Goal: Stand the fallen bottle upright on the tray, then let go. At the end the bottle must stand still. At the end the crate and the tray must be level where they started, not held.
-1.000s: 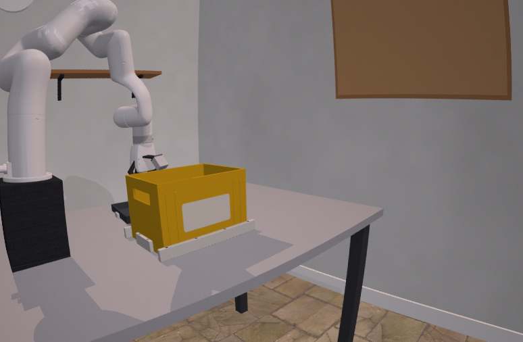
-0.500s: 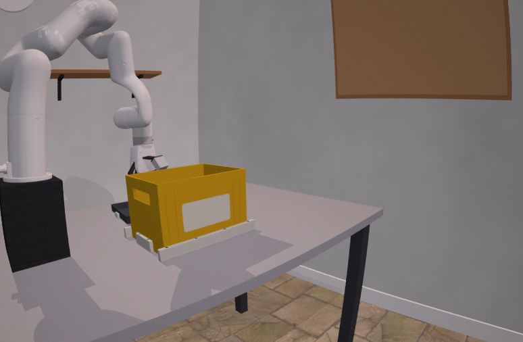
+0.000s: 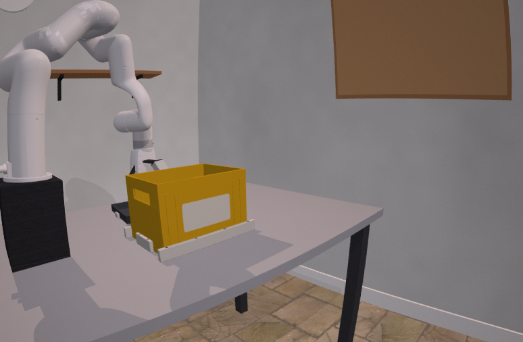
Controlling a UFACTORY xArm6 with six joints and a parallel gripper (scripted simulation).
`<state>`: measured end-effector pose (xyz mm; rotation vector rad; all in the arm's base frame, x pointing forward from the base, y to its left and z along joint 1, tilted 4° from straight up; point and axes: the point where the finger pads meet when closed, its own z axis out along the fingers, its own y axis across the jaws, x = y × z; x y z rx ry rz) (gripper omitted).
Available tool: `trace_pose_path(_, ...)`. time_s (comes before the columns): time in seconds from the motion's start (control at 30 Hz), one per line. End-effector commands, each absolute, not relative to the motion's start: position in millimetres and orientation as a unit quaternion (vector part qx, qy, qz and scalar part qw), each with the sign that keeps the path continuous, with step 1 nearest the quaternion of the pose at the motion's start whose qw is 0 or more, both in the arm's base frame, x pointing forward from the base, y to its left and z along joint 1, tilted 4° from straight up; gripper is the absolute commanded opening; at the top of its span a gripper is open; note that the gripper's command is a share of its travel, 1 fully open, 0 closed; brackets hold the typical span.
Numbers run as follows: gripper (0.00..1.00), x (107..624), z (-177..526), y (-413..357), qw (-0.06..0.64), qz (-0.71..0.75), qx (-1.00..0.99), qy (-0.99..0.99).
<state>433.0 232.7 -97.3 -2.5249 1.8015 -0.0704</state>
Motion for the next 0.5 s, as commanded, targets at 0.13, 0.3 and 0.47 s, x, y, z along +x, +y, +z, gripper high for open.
trace_pose_path(0.13,0.65,435,-104,234,0.021,-0.024,-0.814,0.581)
trace_pose_path(0.3,0.65,435,-110,234,0.021,-0.024,-0.814,0.581)
trace_pose_path(0.47,0.65,436,-115,234,0.021,-0.024,-0.814,0.581)
